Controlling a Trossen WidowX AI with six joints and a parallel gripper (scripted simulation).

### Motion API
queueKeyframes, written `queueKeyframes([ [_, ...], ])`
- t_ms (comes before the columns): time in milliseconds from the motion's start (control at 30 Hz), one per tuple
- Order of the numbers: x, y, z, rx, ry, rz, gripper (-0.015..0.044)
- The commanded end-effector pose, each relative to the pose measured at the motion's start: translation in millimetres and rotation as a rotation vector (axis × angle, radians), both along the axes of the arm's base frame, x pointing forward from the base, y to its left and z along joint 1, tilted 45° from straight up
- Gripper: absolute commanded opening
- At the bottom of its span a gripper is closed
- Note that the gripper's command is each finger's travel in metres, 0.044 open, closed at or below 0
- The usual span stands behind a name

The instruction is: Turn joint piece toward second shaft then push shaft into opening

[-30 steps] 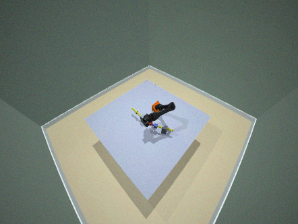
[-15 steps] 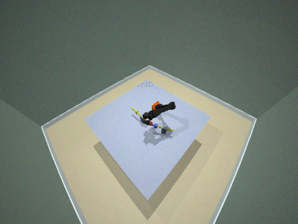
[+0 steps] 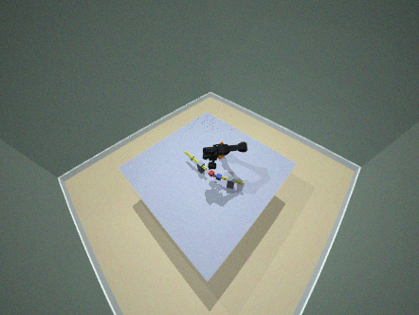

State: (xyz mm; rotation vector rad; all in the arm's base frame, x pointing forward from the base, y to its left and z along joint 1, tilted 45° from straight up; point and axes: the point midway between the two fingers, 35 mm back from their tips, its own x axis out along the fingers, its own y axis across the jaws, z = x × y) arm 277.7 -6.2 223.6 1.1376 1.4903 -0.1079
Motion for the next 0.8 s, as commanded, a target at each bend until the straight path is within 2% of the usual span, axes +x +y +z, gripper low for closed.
queueKeyframes([
  [0,-2,-4,8,-0.006,-0.047,0.035,0.0440],
  [233,1,-6,3,0.003,-0.012,0.010,0.0440],
  [767,8,-5,-64,0.183,0.422,-0.224,0.0440],
])
